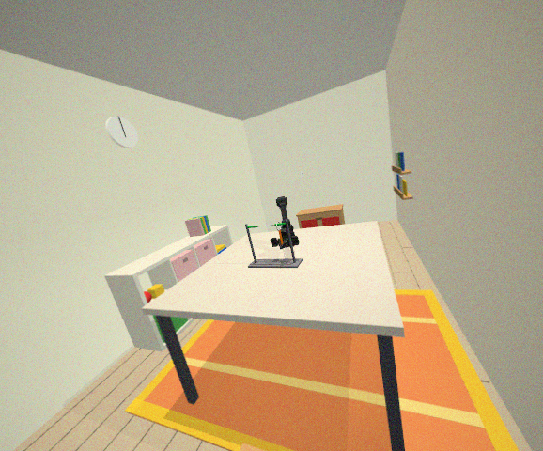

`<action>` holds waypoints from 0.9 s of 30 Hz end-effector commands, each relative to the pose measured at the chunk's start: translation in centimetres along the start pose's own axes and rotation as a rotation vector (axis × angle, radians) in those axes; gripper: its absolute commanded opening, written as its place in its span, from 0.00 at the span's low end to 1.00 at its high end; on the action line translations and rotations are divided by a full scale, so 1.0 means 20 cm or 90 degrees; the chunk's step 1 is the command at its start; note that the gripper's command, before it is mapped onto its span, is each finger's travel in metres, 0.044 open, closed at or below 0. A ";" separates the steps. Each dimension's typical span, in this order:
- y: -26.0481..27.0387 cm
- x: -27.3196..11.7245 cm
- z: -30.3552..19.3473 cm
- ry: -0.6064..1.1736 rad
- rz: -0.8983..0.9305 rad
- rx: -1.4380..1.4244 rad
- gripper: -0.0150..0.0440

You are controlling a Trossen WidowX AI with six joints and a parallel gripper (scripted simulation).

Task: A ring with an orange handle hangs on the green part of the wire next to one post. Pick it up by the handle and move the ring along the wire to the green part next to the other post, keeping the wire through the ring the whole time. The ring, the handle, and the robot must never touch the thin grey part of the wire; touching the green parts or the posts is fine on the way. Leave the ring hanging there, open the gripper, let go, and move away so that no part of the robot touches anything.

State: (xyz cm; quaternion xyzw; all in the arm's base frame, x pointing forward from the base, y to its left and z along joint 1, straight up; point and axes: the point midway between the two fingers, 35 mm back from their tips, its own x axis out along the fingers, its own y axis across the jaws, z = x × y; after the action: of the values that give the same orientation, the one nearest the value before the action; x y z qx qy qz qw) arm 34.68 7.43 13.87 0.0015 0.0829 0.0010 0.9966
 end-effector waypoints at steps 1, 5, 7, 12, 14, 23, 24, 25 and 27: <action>0.00 0.00 -0.04 0.002 -0.002 0.003 0.00; 0.00 0.00 -0.04 0.002 -0.002 0.003 0.00; 0.00 0.00 -0.04 0.002 -0.002 0.003 0.00; 0.00 0.00 -0.04 0.002 -0.002 0.003 0.00; 0.00 0.00 -0.04 0.002 -0.002 0.003 0.00; 0.00 0.00 -0.04 0.002 0.000 -0.001 0.18; 0.00 0.00 -0.04 0.002 0.000 -0.001 0.22; 0.00 0.00 -0.04 0.002 0.000 -0.001 0.27; 0.00 0.00 -0.04 0.002 0.000 -0.001 0.36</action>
State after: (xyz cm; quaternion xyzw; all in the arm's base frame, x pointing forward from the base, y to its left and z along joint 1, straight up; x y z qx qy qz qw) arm 34.59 7.42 13.15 0.0010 0.0843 0.0010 0.9964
